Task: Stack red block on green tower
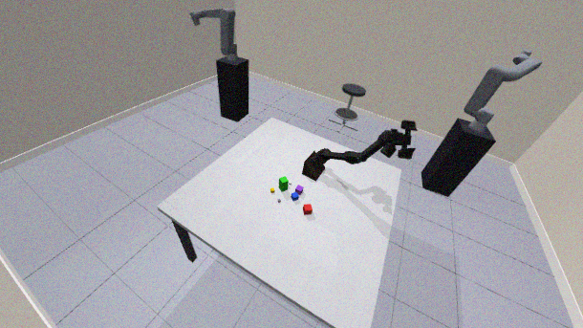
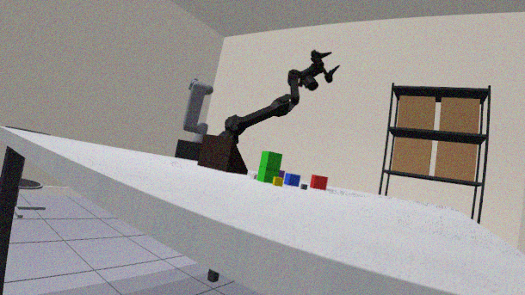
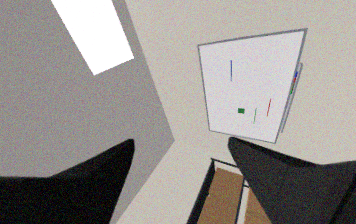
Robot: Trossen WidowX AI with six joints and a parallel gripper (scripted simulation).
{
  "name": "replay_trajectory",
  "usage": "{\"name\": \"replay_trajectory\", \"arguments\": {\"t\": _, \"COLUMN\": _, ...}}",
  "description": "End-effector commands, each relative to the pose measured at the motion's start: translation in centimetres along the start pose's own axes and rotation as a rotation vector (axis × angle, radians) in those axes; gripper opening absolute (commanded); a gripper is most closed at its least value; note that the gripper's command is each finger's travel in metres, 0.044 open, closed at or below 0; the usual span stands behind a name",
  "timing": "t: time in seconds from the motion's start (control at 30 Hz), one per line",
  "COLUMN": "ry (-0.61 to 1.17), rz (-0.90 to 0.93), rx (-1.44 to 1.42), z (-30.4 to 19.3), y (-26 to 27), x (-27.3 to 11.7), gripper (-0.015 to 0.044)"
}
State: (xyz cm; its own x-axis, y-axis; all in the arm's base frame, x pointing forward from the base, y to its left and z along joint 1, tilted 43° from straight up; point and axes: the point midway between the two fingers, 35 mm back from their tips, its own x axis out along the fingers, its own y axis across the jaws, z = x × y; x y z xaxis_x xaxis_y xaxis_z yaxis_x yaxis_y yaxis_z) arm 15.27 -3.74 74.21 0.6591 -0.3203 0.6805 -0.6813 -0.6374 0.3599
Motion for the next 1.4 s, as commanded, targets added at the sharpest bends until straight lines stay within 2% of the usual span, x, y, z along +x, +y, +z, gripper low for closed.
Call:
{"name": "replay_trajectory", "arguments": {"t": 0.0, "ry": 0.002, "rz": 0.001, "rx": 0.002, "z": 0.0, "y": 0.0, "x": 0.0, "gripper": 0.0426}}
{"name": "replay_trajectory", "arguments": {"t": 0.17, "ry": 0.061, "rz": 0.025, "rx": 0.091, "z": -1.6, "y": 1.9, "x": -1.1, "gripper": 0.044}}
{"name": "replay_trajectory", "arguments": {"t": 0.4, "ry": 0.19, "rz": 0.1, "rx": 0.335, "z": -3.9, "y": 7.4, "x": -3.6, "gripper": 0.044}}
{"name": "replay_trajectory", "arguments": {"t": 0.63, "ry": 0.291, "rz": 0.195, "rx": 0.622, "z": -3.5, "y": 14.0, "x": -5.8, "gripper": 0.044}}
{"name": "replay_trajectory", "arguments": {"t": 0.73, "ry": 0.334, "rz": 0.192, "rx": 0.749, "z": -3.0, "y": 15.2, "x": -6.3, "gripper": 0.044}}
{"name": "replay_trajectory", "arguments": {"t": 0.97, "ry": 0.373, "rz": 0.285, "rx": 1.018, "z": 0.5, "y": 20.5, "x": -7.4, "gripper": 0.044}}
{"name": "replay_trajectory", "arguments": {"t": 1.1, "ry": 0.392, "rz": 0.294, "rx": 1.129, "z": 2.5, "y": 21.9, "x": -7.3, "gripper": 0.044}}
{"name": "replay_trajectory", "arguments": {"t": 1.37, "ry": 0.366, "rz": 0.406, "rx": 1.417, "z": 9.2, "y": 25.5, "x": -7.2, "gripper": 0.044}}
